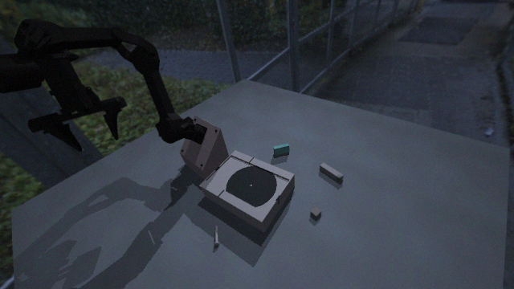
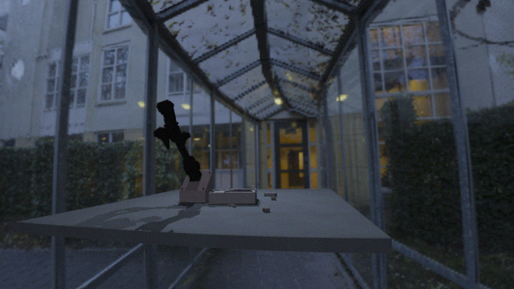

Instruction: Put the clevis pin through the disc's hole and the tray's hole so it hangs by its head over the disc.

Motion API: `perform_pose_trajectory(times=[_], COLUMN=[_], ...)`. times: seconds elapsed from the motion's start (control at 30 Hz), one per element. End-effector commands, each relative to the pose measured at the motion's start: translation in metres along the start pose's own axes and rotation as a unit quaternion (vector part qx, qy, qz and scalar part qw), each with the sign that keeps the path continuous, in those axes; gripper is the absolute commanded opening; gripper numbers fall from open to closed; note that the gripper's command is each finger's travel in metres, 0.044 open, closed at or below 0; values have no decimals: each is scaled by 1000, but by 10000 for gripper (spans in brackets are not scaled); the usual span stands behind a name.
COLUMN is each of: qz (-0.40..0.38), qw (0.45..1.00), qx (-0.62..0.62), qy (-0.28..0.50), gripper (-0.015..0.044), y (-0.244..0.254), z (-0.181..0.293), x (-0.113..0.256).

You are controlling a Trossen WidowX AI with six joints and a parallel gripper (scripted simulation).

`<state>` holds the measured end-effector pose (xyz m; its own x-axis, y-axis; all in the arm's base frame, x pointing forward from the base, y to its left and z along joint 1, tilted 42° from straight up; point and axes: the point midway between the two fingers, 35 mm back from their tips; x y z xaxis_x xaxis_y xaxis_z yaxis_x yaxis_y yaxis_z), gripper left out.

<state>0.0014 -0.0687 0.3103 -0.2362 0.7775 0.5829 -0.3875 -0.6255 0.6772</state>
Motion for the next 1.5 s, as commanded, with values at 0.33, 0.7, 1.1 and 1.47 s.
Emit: perform_pose_trajectory(times=[0.33, 0.7, 1.1, 1.47], qz=[82, 147, 160, 160], qw=[923, 542, 134, 134], qx=[376, 827, 978, 978], qy=[-15, -7, 12, 12], gripper=[160, 160, 160, 160], y=[2, -81, -179, -180], z=[71, 143, 157, 156], x=[-97, -209, -262, -265])
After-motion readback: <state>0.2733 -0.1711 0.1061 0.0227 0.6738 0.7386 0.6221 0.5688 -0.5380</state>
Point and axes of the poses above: the point midway between the two fingers, 35 mm back from their tips, its own x axis back along the fingers, its own y axis across the jaws, z = x × y, and after that the axes turned 2 degrees about x, right-handed
